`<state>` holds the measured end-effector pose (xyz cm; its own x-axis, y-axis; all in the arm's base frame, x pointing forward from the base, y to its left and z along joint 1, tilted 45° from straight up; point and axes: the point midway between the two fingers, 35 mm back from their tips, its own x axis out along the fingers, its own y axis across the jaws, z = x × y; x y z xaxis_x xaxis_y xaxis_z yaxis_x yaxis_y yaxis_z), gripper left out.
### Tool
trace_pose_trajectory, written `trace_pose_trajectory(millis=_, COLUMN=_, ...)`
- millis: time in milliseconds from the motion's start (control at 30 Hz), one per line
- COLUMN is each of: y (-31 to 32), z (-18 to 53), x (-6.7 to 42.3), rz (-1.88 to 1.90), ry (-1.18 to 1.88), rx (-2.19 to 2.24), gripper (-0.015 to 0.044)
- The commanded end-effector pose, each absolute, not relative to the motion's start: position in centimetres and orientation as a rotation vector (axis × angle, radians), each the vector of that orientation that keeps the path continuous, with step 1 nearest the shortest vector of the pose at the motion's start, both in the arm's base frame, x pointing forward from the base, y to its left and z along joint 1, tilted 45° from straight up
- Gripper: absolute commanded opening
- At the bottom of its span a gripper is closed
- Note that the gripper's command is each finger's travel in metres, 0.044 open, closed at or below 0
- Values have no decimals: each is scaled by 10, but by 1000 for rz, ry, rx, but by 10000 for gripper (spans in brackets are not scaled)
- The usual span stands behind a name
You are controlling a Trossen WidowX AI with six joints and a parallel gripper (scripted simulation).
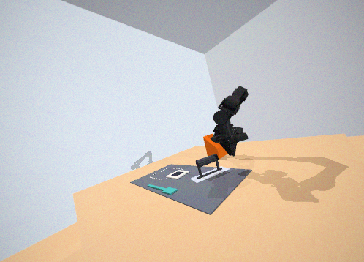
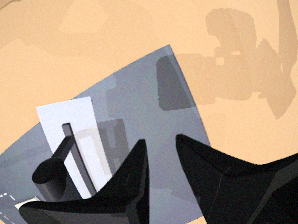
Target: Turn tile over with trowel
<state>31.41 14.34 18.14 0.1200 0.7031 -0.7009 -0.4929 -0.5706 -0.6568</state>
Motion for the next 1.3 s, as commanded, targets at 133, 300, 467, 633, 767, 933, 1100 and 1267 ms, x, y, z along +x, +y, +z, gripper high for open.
trace_pose_trajectory(millis=133, y=143, z=181, x=314, rz=1622, ry=-218, rx=-1466, gripper=100)
trace_pose_trajectory(millis=300, y=143, z=181, x=314, rz=1622, ry=-218, rx=-1466, gripper=48)
trace_pose_trajectory(millis=467, y=143, z=181, x=314, rz=1622, ry=-218, rx=-1466, gripper=0)
trace_pose_trajectory(millis=633, y=143, z=181, x=314, rz=1622, ry=-218, rx=-1466, gripper=0)
trace_pose_trajectory(millis=767, y=143, z=181, x=314, rz=1622, ry=-218, rx=-1466, gripper=0)
trace_pose_trajectory(millis=933, y=143, z=181, x=314, rz=1622, ry=-218, rx=-1466, gripper=126)
trace_pose_trajectory(millis=1100, y=139, z=179, x=316, rz=1608, ry=-116, rx=-1376, gripper=258)
trace_pose_trajectory(millis=1267, y=133, z=175, x=318, rz=1580, ry=27, rx=-1246, gripper=270)
